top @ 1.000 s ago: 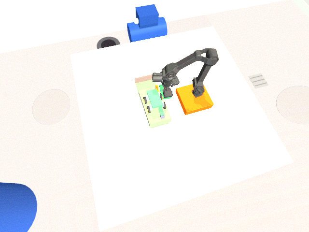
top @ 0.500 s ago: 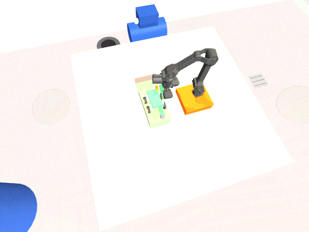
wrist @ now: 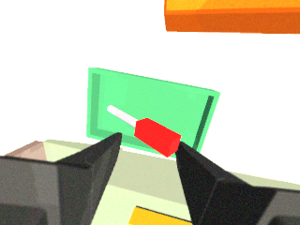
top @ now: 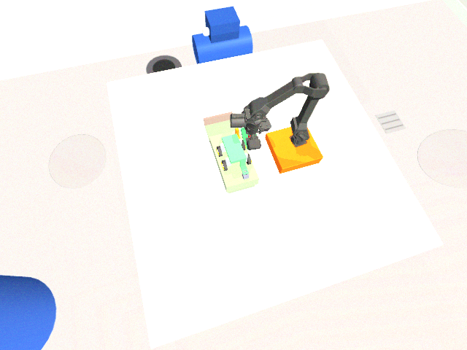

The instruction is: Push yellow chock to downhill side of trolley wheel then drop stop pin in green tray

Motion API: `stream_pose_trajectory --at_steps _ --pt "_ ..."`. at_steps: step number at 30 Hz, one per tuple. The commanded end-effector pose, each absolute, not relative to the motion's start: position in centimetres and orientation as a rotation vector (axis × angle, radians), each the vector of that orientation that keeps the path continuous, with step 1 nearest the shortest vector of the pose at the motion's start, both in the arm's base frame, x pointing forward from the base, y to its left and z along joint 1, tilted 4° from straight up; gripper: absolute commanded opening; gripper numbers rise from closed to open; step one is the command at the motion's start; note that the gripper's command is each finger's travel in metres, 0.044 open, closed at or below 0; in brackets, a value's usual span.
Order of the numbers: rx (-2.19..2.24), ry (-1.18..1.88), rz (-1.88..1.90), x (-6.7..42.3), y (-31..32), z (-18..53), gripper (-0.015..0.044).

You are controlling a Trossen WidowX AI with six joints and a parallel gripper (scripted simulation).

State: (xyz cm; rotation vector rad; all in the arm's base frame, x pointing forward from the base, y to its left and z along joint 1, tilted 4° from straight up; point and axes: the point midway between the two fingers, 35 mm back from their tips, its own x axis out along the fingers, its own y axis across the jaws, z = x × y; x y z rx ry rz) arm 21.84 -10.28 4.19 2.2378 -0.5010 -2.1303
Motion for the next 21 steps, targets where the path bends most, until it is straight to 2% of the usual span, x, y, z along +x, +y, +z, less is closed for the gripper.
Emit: stream_pose_trajectory --at_steps 1,3,11,15,21 --pt "2.238 -0.501 -2.130 21.8 -10.3 4.2 0.0295" --pt "2.238 -0.501 -2.130 21.8 -10.3 4.2 0.0340" --pt "2.235 -0.503 -2.133 21.8 -10.2 4.6 0.0340" --pt "2.229 -0.506 -2.138 21.5 -10.1 5.6 0.0440" --pt "2.225 -0.508 -2.141 21.0 -9.7 7.4 0.0440"
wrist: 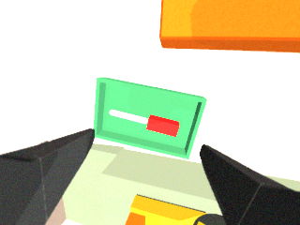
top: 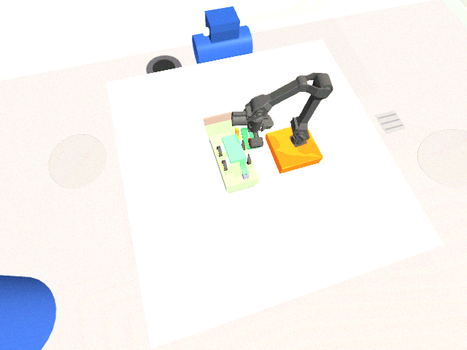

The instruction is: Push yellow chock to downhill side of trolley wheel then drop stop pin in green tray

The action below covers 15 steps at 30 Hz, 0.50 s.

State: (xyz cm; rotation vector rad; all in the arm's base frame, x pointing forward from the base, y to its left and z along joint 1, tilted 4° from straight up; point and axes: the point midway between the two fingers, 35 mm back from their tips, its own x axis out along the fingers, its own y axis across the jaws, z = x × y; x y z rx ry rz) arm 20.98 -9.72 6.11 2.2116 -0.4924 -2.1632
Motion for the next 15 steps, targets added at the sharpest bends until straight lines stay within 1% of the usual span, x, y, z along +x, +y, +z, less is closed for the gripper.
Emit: stream_pose_trajectory --at_steps 1,15 --pt "2.225 -0.508 -2.141 20.9 -9.6 7.7 0.0440" --pt "2.225 -0.508 -2.142 20.5 -9.3 11.5 0.0440"
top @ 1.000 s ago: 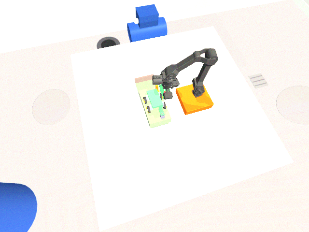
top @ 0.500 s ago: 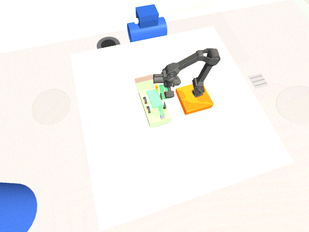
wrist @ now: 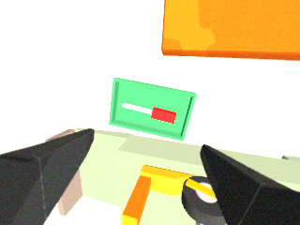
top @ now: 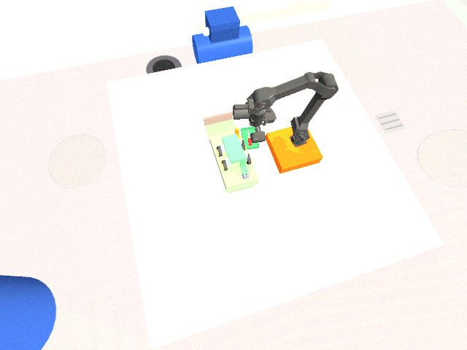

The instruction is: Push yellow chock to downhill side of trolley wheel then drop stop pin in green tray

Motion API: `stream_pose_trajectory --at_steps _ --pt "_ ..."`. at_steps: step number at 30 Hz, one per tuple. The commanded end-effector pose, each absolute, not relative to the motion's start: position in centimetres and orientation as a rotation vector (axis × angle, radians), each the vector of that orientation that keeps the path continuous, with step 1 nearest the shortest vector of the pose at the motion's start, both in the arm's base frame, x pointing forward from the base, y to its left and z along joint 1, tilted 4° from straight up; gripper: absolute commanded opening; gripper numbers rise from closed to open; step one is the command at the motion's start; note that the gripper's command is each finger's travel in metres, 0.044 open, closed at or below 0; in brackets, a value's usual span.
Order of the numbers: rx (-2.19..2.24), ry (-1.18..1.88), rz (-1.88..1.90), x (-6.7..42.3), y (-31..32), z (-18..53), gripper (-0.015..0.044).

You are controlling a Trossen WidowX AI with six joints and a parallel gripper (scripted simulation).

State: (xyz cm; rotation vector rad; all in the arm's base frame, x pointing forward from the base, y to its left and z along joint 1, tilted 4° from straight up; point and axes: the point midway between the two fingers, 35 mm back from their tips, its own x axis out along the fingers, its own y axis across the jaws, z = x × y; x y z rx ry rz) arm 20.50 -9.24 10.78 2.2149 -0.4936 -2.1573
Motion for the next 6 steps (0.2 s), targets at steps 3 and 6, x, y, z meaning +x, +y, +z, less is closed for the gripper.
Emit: stream_pose_trajectory --at_steps 3,6 --pt "2.217 -0.494 -2.155 20.53 -9.25 10.94 0.0440" --pt "2.217 -0.494 -2.155 20.53 -9.25 10.94 0.0440"
